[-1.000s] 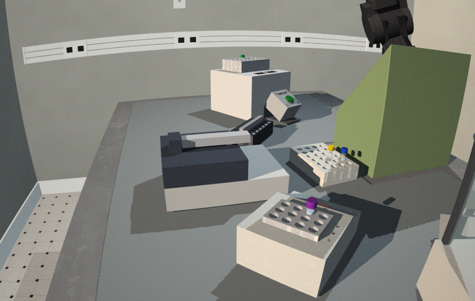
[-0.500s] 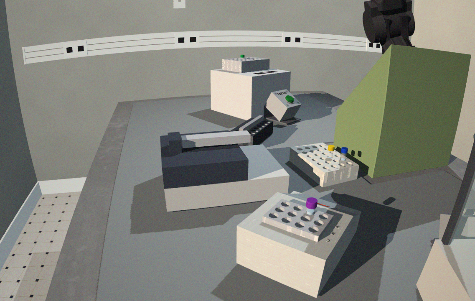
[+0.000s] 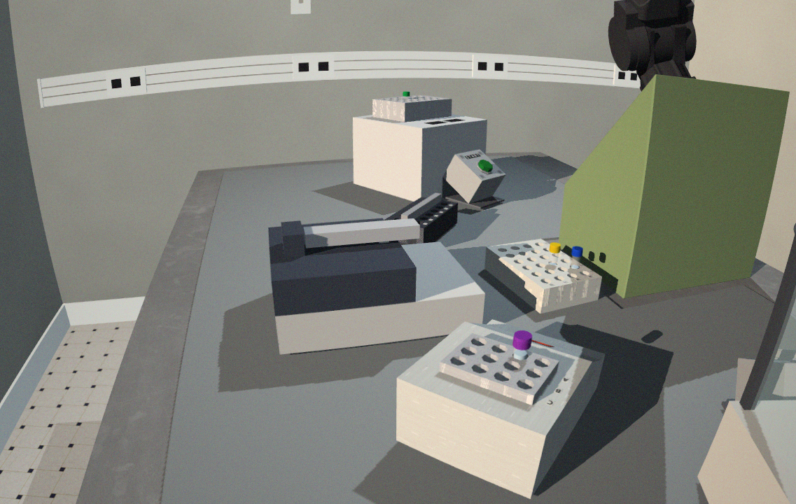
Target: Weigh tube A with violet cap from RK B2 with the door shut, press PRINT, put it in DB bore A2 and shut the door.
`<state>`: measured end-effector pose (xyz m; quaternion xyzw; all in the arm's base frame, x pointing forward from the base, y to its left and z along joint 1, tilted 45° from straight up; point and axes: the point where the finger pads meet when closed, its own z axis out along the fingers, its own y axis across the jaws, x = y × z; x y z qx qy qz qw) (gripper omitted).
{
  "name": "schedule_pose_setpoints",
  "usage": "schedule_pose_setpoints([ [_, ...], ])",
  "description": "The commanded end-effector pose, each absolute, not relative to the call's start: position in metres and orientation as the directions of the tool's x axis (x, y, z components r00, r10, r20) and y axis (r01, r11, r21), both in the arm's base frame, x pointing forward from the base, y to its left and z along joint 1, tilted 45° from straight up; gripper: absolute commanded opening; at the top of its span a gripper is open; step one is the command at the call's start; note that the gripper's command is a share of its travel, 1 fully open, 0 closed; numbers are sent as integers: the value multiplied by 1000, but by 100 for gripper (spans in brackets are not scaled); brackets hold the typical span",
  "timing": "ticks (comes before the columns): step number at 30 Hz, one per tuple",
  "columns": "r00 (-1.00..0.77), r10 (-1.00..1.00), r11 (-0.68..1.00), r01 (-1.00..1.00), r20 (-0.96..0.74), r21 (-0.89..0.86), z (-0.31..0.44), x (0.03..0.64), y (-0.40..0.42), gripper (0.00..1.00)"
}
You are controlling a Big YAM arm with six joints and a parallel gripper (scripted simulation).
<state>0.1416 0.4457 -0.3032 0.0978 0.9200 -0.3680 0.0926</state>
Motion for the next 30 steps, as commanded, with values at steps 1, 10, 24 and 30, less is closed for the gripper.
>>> schedule_pose_setpoints([
  [1,-954,145,711,284,-261,-643,-300,152,454,30],
  [10,-958,123,726,266,-260,-634,-290,139,459,30],
  [24,-959,128,728,265,-254,-632,-296,145,460,30],
  [30,-959,128,728,265,-254,-632,-296,145,460,30],
])
